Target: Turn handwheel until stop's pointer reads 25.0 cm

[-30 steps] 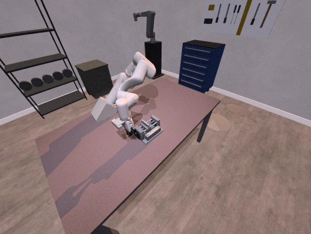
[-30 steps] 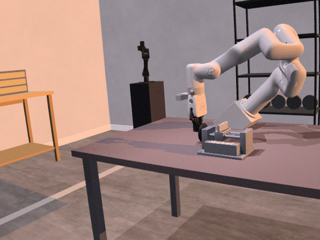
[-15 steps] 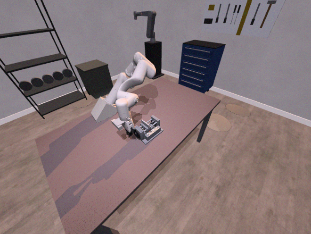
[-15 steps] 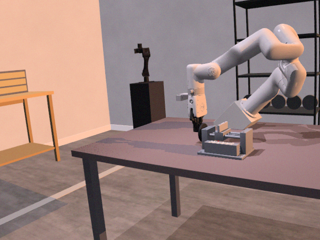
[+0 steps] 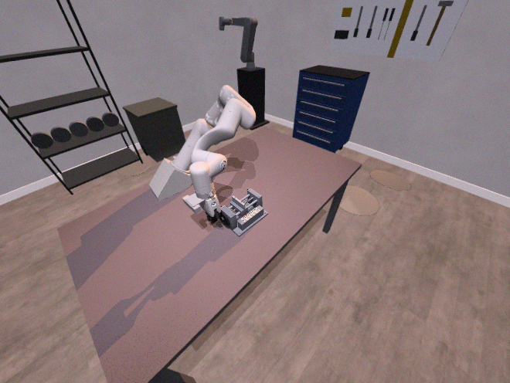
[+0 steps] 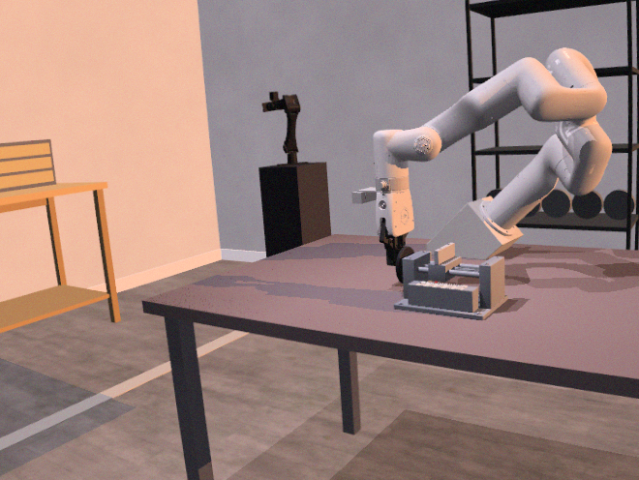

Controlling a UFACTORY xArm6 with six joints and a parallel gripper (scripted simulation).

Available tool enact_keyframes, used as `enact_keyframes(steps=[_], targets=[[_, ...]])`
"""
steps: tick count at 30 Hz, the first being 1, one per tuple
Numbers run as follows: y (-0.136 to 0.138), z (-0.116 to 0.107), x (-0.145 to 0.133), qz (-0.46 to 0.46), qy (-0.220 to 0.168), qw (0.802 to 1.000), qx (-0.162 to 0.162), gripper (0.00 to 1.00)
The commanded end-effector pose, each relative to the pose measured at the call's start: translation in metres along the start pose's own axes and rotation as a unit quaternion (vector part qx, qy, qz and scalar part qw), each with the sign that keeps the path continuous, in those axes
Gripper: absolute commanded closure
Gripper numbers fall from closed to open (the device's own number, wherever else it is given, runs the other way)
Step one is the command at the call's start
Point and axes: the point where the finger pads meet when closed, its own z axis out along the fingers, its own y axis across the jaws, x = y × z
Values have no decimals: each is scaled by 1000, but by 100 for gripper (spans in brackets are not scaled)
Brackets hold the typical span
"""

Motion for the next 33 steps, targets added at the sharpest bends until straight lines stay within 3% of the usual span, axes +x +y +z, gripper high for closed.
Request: enact_keyframes(steps=[1,33], targets=[[1,2,0,0,0,1000,1,94],[-5,30,0,0,0,1000,1,94]])
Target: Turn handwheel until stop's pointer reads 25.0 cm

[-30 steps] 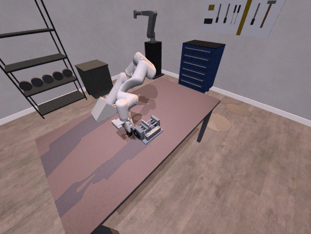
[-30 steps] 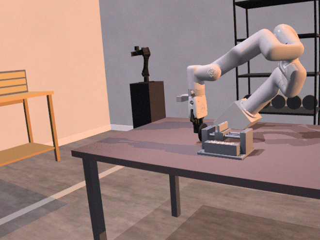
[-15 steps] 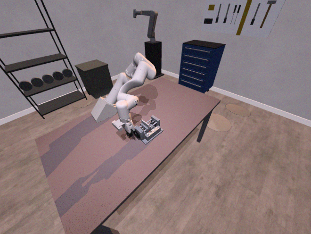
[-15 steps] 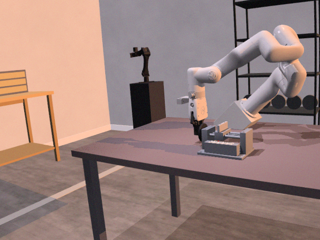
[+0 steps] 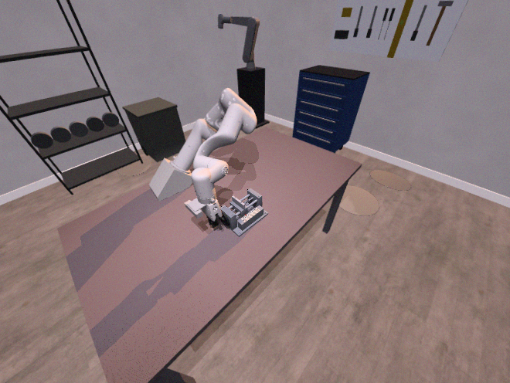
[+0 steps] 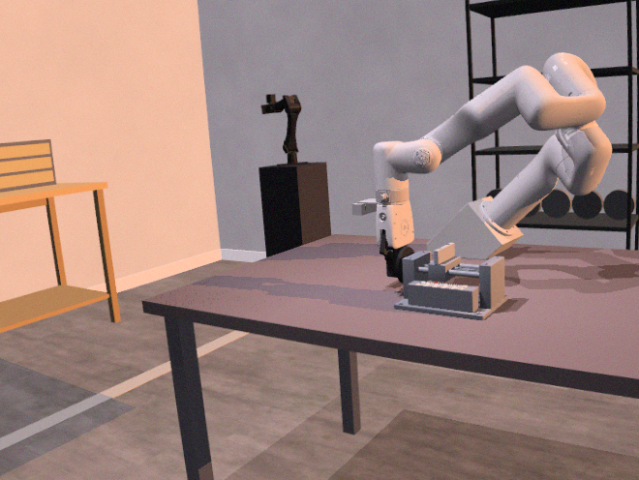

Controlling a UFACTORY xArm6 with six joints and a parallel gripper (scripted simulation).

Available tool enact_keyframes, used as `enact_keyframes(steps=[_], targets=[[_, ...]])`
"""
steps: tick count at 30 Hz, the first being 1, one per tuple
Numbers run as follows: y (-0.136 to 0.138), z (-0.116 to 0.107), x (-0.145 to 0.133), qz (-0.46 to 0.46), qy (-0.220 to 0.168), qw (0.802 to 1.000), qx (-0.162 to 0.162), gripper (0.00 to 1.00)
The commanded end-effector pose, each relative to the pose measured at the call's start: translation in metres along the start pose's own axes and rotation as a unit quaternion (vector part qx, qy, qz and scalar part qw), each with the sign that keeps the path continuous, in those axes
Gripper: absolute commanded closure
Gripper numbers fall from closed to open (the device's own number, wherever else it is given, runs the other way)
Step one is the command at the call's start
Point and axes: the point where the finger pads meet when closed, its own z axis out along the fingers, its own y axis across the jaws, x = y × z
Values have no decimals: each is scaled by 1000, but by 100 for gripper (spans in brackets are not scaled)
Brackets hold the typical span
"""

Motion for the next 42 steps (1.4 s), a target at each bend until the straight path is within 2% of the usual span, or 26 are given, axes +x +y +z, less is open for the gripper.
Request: enact_keyframes(steps=[1,21,42], targets=[[-4,4,0,0,0,1000,1,94],[-22,13,0,0,0,1000,1,94],[-43,6,0,0,0,1000,1,94]])
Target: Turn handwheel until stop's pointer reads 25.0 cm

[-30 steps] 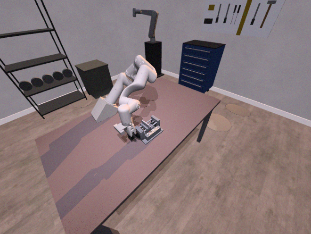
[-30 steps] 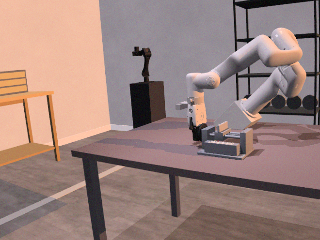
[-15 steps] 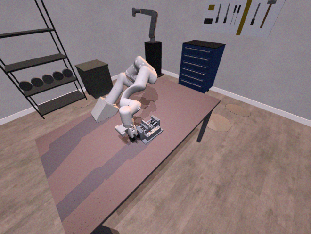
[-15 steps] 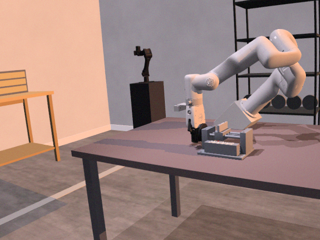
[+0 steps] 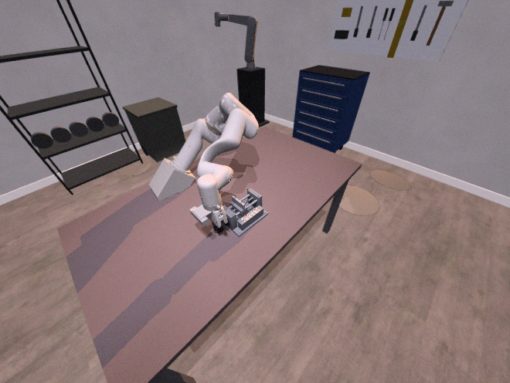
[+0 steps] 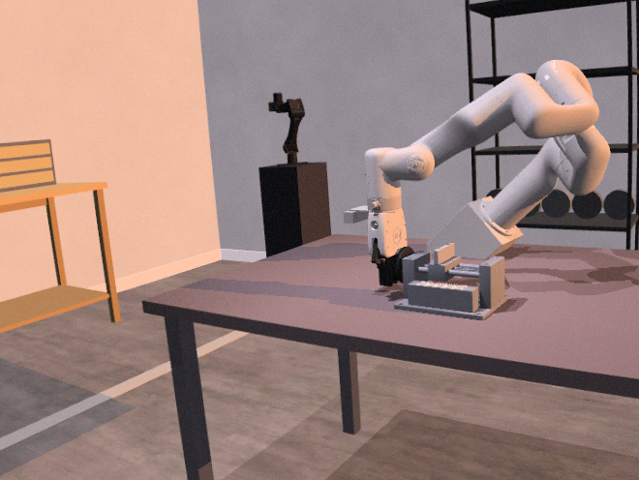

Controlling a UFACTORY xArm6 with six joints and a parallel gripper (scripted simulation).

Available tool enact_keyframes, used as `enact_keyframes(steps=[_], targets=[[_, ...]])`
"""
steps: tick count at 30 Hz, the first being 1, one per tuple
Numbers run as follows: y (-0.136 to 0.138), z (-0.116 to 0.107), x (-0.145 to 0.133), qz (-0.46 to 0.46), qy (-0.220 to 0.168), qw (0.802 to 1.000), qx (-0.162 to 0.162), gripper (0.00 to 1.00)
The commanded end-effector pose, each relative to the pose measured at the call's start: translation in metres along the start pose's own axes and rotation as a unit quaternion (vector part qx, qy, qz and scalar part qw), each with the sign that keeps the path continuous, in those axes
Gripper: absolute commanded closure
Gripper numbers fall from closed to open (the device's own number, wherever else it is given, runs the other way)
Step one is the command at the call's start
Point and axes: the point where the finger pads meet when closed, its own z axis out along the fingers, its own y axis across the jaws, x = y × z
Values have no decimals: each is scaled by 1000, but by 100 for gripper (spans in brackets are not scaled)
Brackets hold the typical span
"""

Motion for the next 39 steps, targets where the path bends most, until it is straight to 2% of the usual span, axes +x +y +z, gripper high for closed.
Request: enact_keyframes(steps=[1,12,23,39], targets=[[-7,-6,0,-2,2,1000,4,94],[-18,-28,0,-2,2,1000,4,94],[-8,-50,0,-2,2,1000,4,94],[14,-56,0,-2,2,1000,4,94]])
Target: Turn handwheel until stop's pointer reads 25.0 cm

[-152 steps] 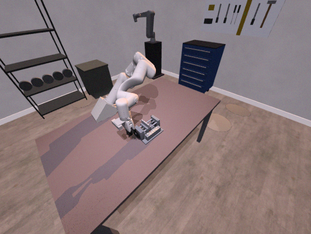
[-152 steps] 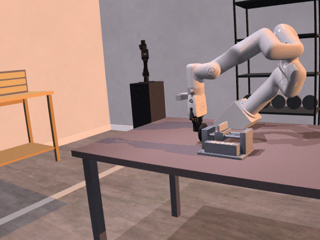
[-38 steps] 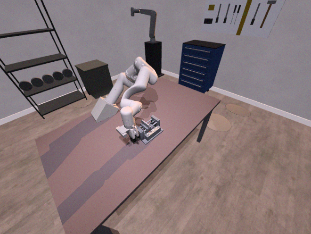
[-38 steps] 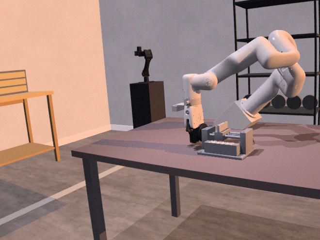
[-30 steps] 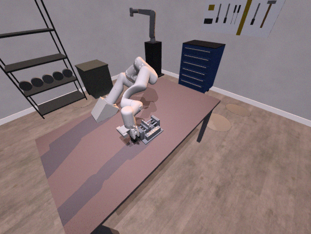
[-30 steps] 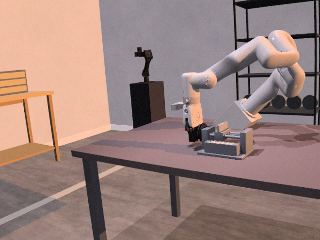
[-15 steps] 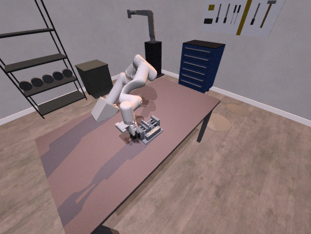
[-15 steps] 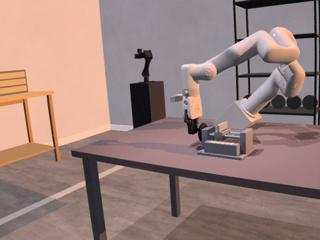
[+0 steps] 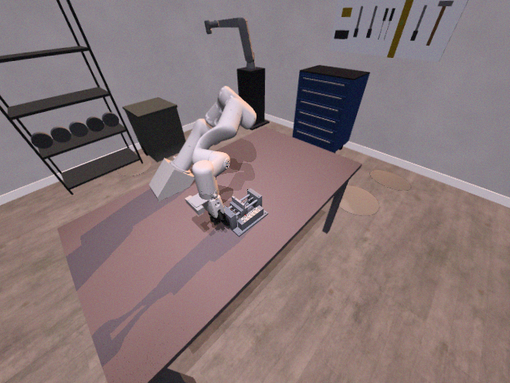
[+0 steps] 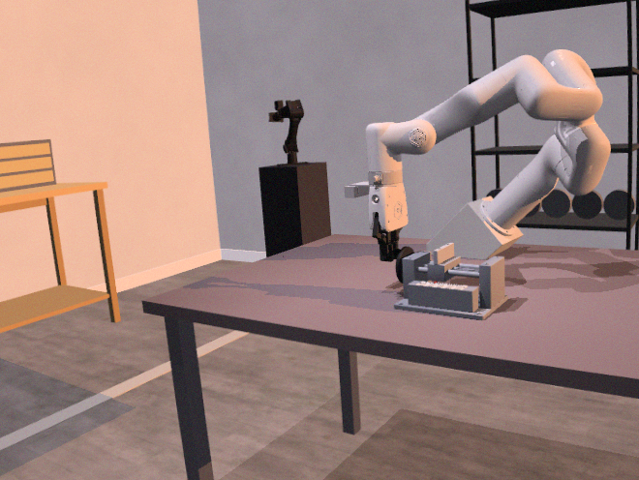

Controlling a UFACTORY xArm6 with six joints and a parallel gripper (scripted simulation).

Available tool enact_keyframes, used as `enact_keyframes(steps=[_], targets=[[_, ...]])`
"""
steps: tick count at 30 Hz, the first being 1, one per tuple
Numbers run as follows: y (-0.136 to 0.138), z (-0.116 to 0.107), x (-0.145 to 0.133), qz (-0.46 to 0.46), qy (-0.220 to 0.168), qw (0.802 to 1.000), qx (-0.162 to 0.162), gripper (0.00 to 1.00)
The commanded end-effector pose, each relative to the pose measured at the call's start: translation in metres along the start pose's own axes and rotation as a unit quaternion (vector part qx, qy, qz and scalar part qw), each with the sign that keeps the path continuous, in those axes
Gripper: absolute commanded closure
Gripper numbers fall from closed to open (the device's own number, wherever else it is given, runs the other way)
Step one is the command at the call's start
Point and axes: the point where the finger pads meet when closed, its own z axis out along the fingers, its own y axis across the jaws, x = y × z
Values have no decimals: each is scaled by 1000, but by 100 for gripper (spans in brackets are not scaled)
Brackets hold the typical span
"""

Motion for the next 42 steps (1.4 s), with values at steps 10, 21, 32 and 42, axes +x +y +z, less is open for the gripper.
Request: enact_keyframes(steps=[10,21,32,42], targets=[[20,5,0,0,1,1000,1,94],[31,24,0,0,1,1000,1,94],[23,47,0,0,1,1000,1,94],[7,55,0,0,1,1000,1,94]])
